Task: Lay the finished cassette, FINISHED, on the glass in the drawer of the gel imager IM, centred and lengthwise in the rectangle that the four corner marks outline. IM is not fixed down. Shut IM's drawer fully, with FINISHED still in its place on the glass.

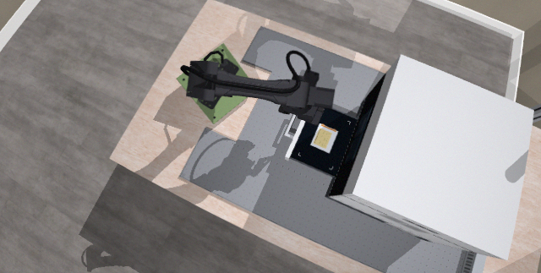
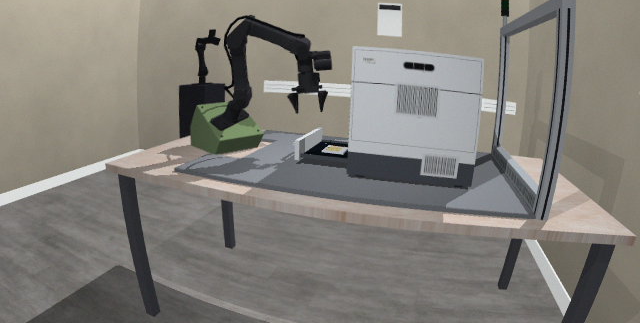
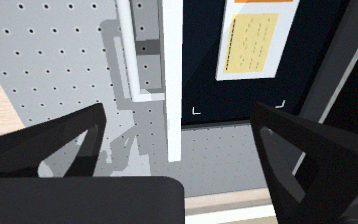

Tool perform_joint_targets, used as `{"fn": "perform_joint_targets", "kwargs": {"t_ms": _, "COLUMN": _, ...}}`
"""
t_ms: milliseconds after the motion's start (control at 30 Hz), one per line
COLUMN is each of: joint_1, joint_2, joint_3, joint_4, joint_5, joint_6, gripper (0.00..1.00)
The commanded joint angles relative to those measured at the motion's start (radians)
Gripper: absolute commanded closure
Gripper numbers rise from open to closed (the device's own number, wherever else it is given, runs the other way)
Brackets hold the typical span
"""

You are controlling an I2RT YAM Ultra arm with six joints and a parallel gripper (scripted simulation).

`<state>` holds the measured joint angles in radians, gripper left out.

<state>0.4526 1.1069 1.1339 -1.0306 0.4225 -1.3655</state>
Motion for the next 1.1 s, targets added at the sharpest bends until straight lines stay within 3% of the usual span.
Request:
{"fn": "perform_joint_targets", "kwargs": {"t_ms": 0, "joint_1": 0.005, "joint_2": -0.010, "joint_3": 0.006, "joint_4": -0.002, "joint_5": 0.000, "joint_6": 0.006, "gripper": 0.00}}
{"fn": "perform_joint_targets", "kwargs": {"t_ms": 33, "joint_1": 0.005, "joint_2": -0.010, "joint_3": 0.006, "joint_4": -0.002, "joint_5": 0.000, "joint_6": 0.006, "gripper": 0.00}}
{"fn": "perform_joint_targets", "kwargs": {"t_ms": 67, "joint_1": 0.025, "joint_2": -0.040, "joint_3": -0.024, "joint_4": -0.025, "joint_5": 0.015, "joint_6": 0.055, "gripper": 0.65}}
{"fn": "perform_joint_targets", "kwargs": {"t_ms": 333, "joint_1": 0.128, "joint_2": -0.142, "joint_3": -0.092, "joint_4": -0.119, "joint_5": 0.059, "joint_6": 0.411, "gripper": 0.65}}
{"fn": "perform_joint_targets", "kwargs": {"t_ms": 400, "joint_1": 0.161, "joint_2": -0.167, "joint_3": -0.096, "joint_4": -0.149, "joint_5": 0.069, "joint_6": 0.509, "gripper": 0.65}}
{"fn": "perform_joint_targets", "kwargs": {"t_ms": 467, "joint_1": 0.161, "joint_2": -0.167, "joint_3": -0.096, "joint_4": -0.149, "joint_5": 0.069, "joint_6": 0.509, "gripper": 0.65}}
{"fn": "perform_joint_targets", "kwargs": {"t_ms": 500, "joint_1": 0.199, "joint_2": -0.157, "joint_3": -0.078, "joint_4": -0.177, "joint_5": 0.092, "joint_6": 0.586, "gripper": 0.65}}
{"fn": "perform_joint_targets", "kwargs": {"t_ms": 600, "joint_1": 0.245, "joint_2": -0.203, "joint_3": -0.122, "joint_4": -0.225, "joint_5": 0.104, "joint_6": 0.734, "gripper": 0.65}}
{"fn": "perform_joint_targets", "kwargs": {"t_ms": 633, "joint_1": 0.260, "joint_2": -0.213, "joint_3": -0.101, "joint_4": -0.237, "joint_5": 0.104, "joint_6": 0.784, "gripper": 0.65}}
{"fn": "perform_joint_targets", "kwargs": {"t_ms": 667, "joint_1": 0.275, "joint_2": -0.179, "joint_3": -0.085, "joint_4": -0.247, "joint_5": 0.113, "joint_6": 0.831, "gripper": 0.65}}
{"fn": "perform_joint_targets", "kwargs": {"t_ms": 1067, "joint_1": 0.286, "joint_2": -0.133, "joint_3": -0.051, "joint_4": -0.294, "joint_5": 0.117, "joint_6": 1.214, "gripper": 0.65}}
